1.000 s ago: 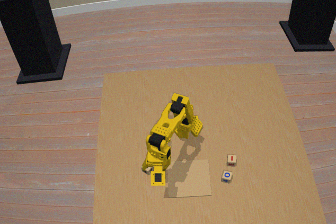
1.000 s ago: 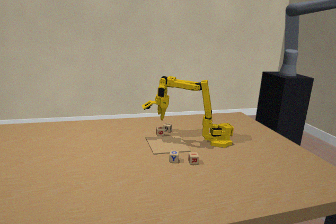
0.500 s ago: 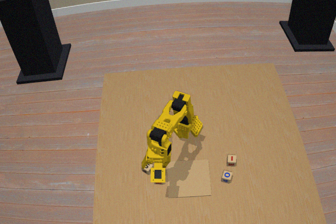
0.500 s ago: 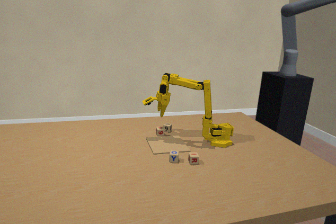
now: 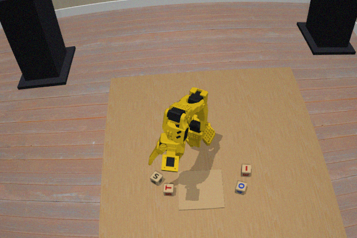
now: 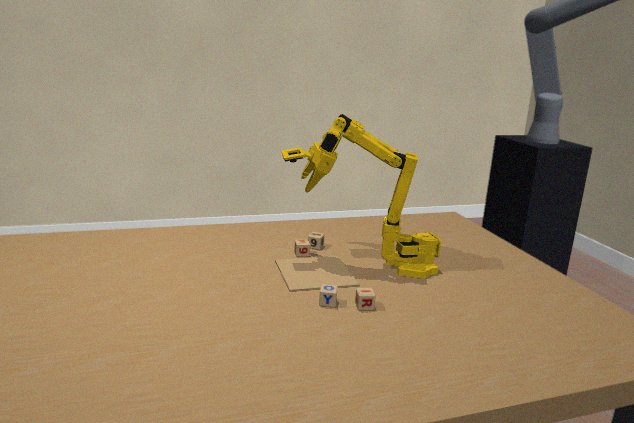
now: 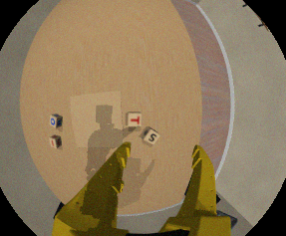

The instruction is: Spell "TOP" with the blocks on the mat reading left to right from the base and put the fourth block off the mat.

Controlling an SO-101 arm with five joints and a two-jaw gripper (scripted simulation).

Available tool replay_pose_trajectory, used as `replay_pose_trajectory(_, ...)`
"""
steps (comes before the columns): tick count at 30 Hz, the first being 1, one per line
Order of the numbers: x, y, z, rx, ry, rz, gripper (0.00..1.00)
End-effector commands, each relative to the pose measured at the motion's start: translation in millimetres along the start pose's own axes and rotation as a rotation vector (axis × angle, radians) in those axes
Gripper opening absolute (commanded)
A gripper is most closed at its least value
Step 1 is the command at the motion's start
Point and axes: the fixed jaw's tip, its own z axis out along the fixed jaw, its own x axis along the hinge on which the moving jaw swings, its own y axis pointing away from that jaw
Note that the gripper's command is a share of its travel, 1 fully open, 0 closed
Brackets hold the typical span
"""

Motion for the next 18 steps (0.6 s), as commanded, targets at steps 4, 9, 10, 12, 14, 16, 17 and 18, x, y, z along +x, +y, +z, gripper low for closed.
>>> replay_pose_trajectory(4,-9.3,-5.3,-33.8,0.077,-0.173,0.01,0.35)
replay_pose_trajectory(9,-9.3,-5.3,-34.0,0.078,-0.174,0.011,0.35)
replay_pose_trajectory(10,-9.3,-5.4,-34.0,0.078,-0.174,0.012,0.35)
replay_pose_trajectory(12,-9.0,-6.0,-33.7,0.079,-0.174,0.021,0.35)
replay_pose_trajectory(14,-8.4,-7.5,-32.9,0.081,-0.173,0.042,0.35)
replay_pose_trajectory(16,-7.4,-9.9,-31.7,0.085,-0.171,0.078,0.35)
replay_pose_trajectory(17,-6.7,-11.4,-30.9,0.087,-0.171,0.1,0.35)
replay_pose_trajectory(18,-5.8,-13.2,-30.0,0.09,-0.17,0.126,0.35)
